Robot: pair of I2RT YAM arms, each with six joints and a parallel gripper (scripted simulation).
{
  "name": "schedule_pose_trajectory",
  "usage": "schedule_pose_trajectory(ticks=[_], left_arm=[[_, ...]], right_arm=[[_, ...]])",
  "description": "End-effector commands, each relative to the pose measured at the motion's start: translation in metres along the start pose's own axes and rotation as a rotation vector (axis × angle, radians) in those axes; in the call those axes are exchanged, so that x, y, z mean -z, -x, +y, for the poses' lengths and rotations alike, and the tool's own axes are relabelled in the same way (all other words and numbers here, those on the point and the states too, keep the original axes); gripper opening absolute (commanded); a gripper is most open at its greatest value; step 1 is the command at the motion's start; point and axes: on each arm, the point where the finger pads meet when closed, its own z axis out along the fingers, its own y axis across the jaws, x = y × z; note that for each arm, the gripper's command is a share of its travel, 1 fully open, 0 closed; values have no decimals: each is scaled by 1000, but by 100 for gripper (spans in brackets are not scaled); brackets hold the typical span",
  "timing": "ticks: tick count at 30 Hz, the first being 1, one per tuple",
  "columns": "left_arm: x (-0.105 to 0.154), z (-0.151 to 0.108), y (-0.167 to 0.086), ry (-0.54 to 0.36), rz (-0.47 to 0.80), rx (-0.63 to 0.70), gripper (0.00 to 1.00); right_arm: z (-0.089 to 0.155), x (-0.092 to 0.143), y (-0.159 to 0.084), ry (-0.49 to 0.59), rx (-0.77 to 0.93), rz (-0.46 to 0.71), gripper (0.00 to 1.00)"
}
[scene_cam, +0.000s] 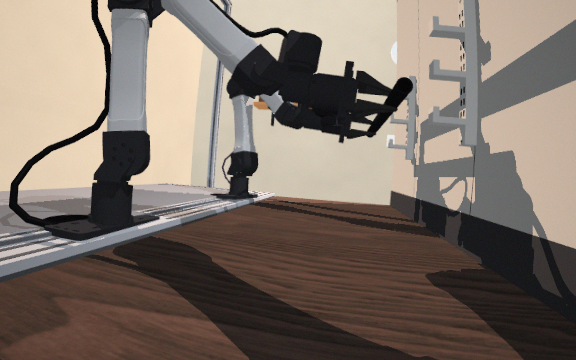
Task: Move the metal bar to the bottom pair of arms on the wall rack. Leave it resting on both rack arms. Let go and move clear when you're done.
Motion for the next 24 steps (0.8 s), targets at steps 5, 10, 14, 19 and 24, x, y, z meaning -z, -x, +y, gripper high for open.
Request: schedule_pose_trajectory(ticks=[5,10,14,19,24], left_arm=[[-16,44,8,123,-30,3,0],[-25,45,8,123,-30,3,0],[-26,46,8,123,-30,3,0],[-26,47,8,123,-30,3,0],[-26,47,8,123,-30,3,0]], right_arm=[[-40,-16,6,-104,-19,-23,0],[-42,-24,6,-104,-19,-23,0],[-42,-26,6,-104,-19,-23,0],[-43,-26,6,-104,-19,-23,0],[-43,-26,6,-104,-19,-23,0]])
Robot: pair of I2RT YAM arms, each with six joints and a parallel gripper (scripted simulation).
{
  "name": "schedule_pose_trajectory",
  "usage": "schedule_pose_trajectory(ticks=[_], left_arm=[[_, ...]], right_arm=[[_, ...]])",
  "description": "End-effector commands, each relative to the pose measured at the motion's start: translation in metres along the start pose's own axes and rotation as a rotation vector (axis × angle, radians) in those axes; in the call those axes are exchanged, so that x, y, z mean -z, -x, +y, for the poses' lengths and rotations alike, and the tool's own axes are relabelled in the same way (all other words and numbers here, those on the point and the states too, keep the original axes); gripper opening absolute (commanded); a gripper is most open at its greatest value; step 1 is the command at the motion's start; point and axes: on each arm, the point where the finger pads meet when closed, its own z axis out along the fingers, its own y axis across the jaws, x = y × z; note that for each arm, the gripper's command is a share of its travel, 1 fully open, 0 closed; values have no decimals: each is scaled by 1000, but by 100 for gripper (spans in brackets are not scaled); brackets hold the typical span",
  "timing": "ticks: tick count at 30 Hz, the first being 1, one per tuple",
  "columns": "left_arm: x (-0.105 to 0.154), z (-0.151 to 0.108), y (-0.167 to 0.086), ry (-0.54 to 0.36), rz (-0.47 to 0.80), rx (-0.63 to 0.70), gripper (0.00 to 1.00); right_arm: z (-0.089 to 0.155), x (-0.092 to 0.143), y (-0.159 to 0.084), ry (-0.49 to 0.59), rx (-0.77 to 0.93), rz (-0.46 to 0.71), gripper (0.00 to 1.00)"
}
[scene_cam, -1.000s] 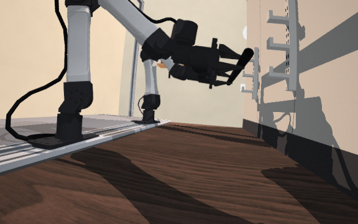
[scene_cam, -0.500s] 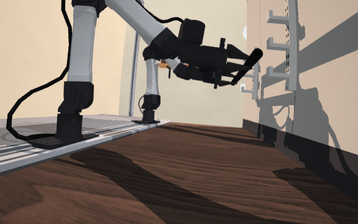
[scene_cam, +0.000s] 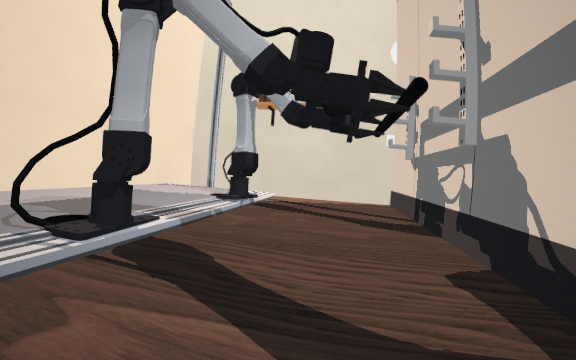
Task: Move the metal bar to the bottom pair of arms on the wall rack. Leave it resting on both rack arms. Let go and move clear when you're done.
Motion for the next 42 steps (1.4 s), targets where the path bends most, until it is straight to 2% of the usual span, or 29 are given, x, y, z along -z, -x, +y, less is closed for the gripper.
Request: schedule_pose_trajectory(ticks=[1,42], left_arm=[[-4,43,8,124,-30,3,0],[-11,44,8,124,-30,3,0]], right_arm=[[-39,-4,6,-104,-17,-24,0],[-40,-9,6,-104,-17,-24,0]])
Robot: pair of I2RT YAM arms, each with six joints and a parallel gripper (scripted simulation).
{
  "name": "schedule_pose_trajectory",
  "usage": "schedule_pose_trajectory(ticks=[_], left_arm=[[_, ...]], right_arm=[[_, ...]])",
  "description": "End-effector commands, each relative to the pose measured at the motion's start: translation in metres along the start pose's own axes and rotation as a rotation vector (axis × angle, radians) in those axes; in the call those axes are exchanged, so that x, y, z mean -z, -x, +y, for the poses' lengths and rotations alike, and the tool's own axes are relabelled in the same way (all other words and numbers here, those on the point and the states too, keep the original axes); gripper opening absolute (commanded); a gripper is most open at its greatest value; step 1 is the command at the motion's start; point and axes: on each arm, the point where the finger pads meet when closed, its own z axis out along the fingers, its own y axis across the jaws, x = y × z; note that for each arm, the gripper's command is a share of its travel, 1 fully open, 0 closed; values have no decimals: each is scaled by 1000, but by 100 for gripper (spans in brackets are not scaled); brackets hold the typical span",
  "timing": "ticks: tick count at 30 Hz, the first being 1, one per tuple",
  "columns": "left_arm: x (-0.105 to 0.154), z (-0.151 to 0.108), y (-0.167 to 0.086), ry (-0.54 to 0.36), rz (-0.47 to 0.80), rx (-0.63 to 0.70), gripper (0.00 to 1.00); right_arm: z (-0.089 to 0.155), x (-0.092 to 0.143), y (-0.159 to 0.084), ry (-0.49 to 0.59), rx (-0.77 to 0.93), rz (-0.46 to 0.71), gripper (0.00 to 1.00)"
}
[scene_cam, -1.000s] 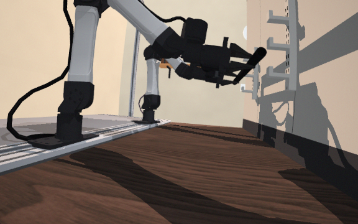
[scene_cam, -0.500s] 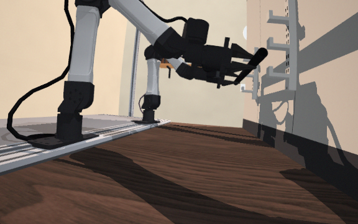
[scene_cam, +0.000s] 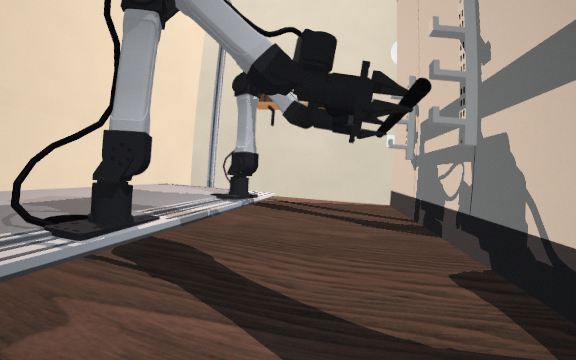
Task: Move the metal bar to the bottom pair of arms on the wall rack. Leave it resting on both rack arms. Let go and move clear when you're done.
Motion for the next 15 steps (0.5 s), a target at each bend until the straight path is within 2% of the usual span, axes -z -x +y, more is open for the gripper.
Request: schedule_pose_trajectory(ticks=[1,15], left_arm=[[-5,44,7,127,-27,4,0],[-6,45,7,127,-27,4,0]], right_arm=[[-40,-4,6,-108,-17,-26,0],[-41,-5,6,-108,-17,-26,0]])
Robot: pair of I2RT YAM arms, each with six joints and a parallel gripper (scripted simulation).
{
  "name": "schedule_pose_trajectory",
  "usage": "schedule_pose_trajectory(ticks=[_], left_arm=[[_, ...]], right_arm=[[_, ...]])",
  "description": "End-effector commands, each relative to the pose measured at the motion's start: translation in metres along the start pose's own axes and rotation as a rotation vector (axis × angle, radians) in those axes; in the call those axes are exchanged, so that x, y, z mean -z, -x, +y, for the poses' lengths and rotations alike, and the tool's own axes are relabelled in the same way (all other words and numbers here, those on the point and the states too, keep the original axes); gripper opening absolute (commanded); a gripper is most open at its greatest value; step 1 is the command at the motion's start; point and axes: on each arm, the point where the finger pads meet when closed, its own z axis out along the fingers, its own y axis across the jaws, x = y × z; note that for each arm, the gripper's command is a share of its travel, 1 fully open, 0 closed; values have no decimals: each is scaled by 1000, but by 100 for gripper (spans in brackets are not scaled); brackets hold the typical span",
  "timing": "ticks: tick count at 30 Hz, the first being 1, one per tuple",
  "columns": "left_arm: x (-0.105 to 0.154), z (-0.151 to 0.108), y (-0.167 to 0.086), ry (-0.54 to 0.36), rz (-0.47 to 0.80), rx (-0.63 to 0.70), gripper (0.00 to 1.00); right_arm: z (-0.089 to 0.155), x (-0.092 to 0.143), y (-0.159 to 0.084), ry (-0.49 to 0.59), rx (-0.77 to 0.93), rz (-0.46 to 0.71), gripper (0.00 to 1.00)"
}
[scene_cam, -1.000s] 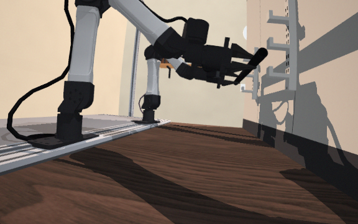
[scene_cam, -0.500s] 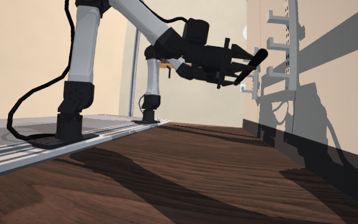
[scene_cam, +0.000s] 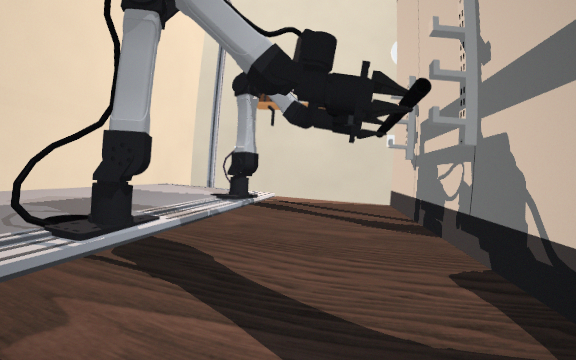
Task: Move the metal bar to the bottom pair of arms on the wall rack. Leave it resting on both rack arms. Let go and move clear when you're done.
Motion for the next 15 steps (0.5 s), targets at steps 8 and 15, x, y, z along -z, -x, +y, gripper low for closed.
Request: schedule_pose_trajectory(ticks=[8,15], left_arm=[[-6,46,8,127,-26,4,0],[-7,47,8,127,-26,4,0]], right_arm=[[-42,-6,6,-108,-17,-25,0],[-43,-6,6,-108,-17,-25,0]])
